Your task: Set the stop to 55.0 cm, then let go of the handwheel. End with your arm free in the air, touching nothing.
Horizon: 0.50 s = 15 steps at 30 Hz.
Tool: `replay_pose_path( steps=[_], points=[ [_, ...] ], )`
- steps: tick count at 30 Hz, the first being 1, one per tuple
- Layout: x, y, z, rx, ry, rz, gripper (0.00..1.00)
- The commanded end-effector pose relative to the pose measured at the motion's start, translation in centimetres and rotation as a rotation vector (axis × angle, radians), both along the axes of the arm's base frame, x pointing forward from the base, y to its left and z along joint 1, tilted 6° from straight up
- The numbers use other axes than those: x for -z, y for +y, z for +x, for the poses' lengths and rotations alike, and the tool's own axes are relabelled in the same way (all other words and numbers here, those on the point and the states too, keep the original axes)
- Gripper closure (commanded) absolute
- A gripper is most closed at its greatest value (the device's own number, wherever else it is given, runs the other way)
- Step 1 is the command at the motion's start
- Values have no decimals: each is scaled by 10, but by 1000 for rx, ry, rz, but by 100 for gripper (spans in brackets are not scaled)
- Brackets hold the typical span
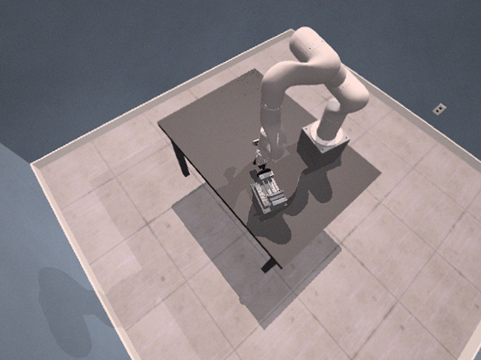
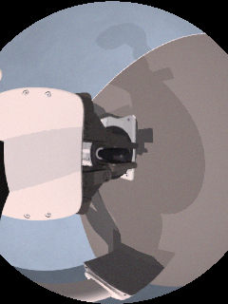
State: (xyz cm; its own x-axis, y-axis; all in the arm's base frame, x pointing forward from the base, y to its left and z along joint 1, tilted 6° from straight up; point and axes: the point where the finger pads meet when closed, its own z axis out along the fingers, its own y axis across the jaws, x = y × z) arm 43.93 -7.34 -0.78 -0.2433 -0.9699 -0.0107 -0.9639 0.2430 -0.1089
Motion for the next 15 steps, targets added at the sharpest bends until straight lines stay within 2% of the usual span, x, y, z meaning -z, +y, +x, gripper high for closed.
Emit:
replay_pose_path(
  steps=[1,15],
  points=[
    [-1,-1,4,0,-1,0,94],
    [1,-3,14,0,-1,0,94]
  ],
)
